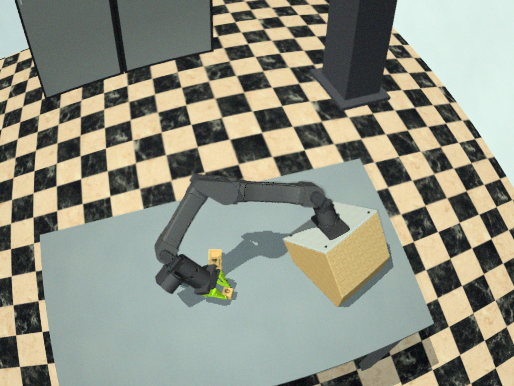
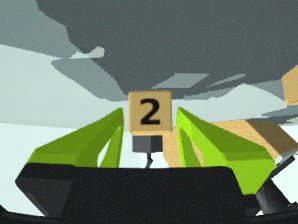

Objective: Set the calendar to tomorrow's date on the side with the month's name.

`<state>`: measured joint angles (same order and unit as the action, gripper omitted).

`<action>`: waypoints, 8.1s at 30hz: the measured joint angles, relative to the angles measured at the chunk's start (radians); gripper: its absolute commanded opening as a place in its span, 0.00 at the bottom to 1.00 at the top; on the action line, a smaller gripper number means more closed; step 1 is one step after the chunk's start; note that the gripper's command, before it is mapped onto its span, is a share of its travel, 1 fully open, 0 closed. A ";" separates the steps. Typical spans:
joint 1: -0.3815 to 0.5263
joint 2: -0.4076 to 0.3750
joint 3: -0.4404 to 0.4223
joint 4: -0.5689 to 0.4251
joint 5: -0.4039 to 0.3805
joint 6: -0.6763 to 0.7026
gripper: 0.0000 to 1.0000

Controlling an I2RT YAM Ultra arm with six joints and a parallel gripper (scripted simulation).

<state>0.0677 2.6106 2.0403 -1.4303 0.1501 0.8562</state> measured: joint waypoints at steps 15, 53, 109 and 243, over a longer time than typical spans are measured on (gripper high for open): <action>0.000 0.000 0.000 0.000 0.000 0.000 0.64; 0.077 -0.103 -0.004 -0.097 -0.032 0.070 0.64; 0.327 -0.446 -0.681 0.475 0.450 0.195 0.64; 0.335 -0.463 -0.789 0.662 0.556 0.168 0.45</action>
<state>0.4026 2.1471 1.2514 -0.7681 0.7063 1.0245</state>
